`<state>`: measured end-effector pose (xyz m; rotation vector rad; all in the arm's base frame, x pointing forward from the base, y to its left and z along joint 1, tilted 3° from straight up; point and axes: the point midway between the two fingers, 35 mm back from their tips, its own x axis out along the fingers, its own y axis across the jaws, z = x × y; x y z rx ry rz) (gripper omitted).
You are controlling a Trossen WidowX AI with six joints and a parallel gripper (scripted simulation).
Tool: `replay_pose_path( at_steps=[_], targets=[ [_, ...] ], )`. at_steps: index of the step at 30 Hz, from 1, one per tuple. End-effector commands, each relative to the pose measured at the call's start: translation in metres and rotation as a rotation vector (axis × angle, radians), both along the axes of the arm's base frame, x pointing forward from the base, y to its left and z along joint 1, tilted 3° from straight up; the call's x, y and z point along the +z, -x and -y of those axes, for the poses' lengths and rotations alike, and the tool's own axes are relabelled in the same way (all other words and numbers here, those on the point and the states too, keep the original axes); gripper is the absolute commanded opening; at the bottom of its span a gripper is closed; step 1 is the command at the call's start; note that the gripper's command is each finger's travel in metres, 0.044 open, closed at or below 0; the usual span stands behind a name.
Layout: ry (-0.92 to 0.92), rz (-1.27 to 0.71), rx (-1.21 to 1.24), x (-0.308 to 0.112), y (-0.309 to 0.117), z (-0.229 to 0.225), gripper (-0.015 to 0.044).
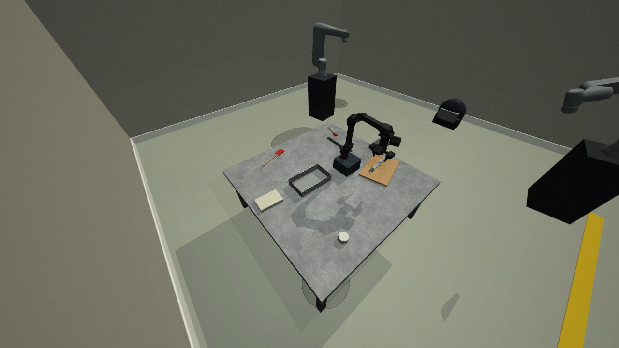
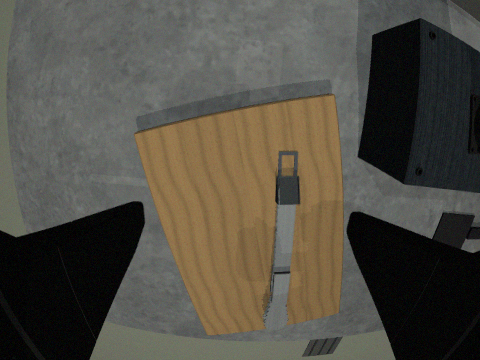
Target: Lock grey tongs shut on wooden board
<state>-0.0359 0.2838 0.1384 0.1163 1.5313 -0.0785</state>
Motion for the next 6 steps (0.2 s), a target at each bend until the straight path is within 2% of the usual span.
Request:
replay_pose_path(
  at_steps=[1,6],
  targets=[
    [-0.003,-0.001,-0.006,0.0023,0.0002,-0.0004,0.0440],
    [-0.003,-0.001,-0.006,0.0023,0.0002,-0.0004,0.0440]
  ],
)
